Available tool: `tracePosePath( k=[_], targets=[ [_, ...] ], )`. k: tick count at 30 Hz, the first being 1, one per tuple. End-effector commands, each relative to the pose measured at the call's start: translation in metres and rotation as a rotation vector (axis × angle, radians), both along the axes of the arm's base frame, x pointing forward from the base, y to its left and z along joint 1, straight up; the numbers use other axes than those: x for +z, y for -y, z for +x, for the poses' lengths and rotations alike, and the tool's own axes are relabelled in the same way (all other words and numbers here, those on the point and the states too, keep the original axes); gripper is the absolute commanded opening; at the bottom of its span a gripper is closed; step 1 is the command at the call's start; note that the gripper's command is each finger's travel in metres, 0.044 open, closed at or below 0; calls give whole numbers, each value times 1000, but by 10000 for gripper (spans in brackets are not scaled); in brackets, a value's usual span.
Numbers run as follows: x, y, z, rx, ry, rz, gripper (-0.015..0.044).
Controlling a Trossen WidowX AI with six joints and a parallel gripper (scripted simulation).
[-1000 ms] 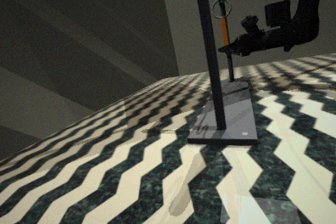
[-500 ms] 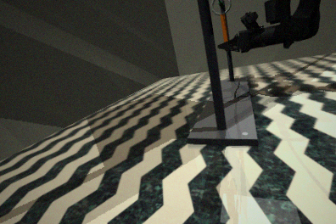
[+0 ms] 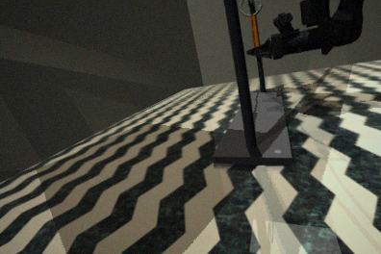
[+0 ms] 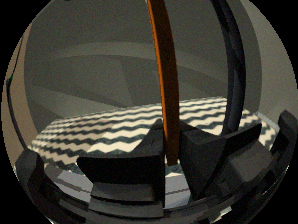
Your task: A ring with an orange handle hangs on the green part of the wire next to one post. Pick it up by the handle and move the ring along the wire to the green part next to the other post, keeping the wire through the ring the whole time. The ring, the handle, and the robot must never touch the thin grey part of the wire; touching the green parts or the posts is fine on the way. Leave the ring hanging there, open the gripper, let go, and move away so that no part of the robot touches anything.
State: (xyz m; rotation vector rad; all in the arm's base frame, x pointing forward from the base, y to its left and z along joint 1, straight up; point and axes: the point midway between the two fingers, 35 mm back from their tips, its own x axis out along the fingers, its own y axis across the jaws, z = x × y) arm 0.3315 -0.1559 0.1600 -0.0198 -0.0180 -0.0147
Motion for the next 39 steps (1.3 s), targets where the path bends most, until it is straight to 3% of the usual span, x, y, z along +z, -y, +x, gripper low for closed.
tracePosePath(
  k=[1, 39],
  targets=[
    [2, 1, 0, -5, 4, 2, -150],
    [1, -31, 1, -4, 1, 24, -150]
  ],
)
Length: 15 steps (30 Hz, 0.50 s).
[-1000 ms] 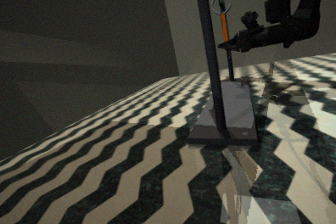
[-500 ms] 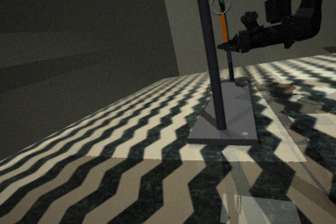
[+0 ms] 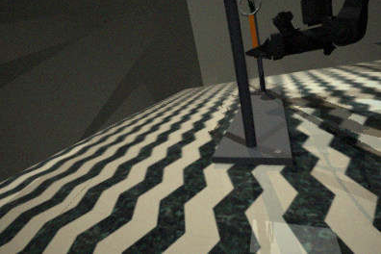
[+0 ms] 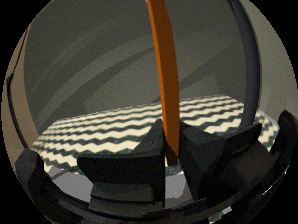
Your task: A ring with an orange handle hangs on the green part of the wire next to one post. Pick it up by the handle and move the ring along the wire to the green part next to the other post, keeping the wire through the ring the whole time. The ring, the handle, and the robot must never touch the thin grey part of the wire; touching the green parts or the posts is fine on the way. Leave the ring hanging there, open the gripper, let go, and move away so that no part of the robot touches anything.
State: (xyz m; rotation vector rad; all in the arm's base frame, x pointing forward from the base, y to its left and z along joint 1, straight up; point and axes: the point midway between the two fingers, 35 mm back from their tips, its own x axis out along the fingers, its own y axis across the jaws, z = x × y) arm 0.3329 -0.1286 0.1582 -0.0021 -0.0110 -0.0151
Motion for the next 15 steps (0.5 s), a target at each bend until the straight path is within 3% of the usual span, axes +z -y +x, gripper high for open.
tracePosePath(
  k=[1, 15],
  targets=[
    [3, -5, -1, -3, 8, 10, -150],
    [4, -32, 0, -1, 9, 112, -150]
  ],
)
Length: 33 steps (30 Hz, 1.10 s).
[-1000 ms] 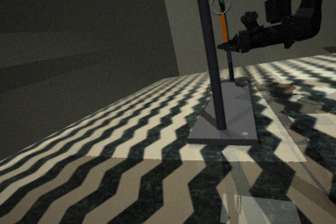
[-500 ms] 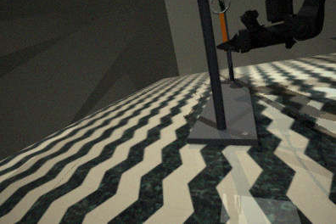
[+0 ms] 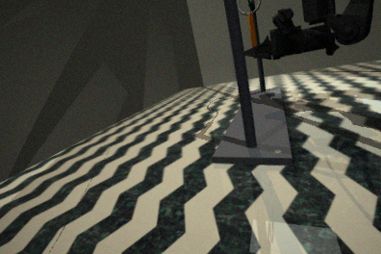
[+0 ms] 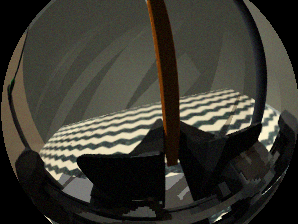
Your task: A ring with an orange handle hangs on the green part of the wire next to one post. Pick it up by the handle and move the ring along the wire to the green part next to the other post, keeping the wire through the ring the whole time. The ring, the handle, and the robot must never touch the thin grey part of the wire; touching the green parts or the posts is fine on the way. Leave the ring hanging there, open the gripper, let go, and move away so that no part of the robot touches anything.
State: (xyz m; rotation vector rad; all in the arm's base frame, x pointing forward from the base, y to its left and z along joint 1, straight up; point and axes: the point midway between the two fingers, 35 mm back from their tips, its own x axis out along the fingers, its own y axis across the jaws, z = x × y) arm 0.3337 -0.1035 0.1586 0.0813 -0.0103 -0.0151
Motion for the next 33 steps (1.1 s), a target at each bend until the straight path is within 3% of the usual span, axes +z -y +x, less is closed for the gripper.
tracePosePath(
  k=[1, 20, 33],
  targets=[
    [4, -9, -1, -2, 10, 42, -150],
    [23, -71, 1, 5, 15, 403, -150],
    [45, -100, -15, 59, -99, 611, -150]
  ],
)
